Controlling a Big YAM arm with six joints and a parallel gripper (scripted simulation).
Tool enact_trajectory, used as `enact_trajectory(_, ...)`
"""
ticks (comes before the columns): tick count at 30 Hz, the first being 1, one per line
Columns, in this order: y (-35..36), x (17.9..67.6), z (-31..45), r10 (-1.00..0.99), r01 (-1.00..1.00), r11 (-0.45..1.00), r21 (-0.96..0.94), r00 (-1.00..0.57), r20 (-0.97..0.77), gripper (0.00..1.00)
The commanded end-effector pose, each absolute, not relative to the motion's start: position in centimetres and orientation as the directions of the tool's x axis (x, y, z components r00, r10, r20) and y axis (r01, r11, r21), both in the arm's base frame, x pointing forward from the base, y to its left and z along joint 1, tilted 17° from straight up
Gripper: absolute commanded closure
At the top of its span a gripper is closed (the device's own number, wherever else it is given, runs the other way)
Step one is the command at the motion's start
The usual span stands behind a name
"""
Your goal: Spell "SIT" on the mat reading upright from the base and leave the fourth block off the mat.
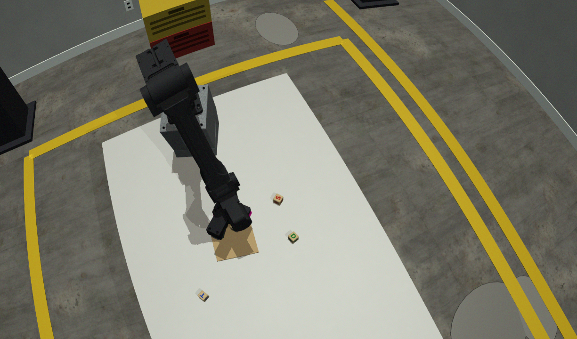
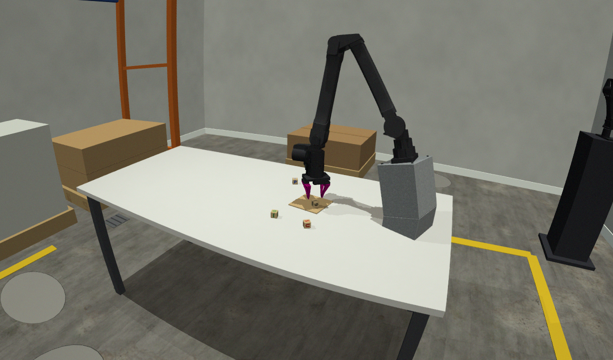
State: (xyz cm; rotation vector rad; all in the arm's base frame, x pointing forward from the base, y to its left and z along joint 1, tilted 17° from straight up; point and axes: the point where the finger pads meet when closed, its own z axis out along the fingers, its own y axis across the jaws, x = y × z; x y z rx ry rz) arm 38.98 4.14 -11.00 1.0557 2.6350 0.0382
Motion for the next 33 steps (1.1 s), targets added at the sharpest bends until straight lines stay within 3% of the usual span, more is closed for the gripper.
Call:
enact_trajectory(1,3.7,39.5,-11.5,0.68,0.671,0.728,0.138,-0.682,-0.27,0.4)
enact_trajectory(33,3.5,38.9,-11.7,0.679,0.672,0.729,0.134,-0.684,-0.267,0.4)
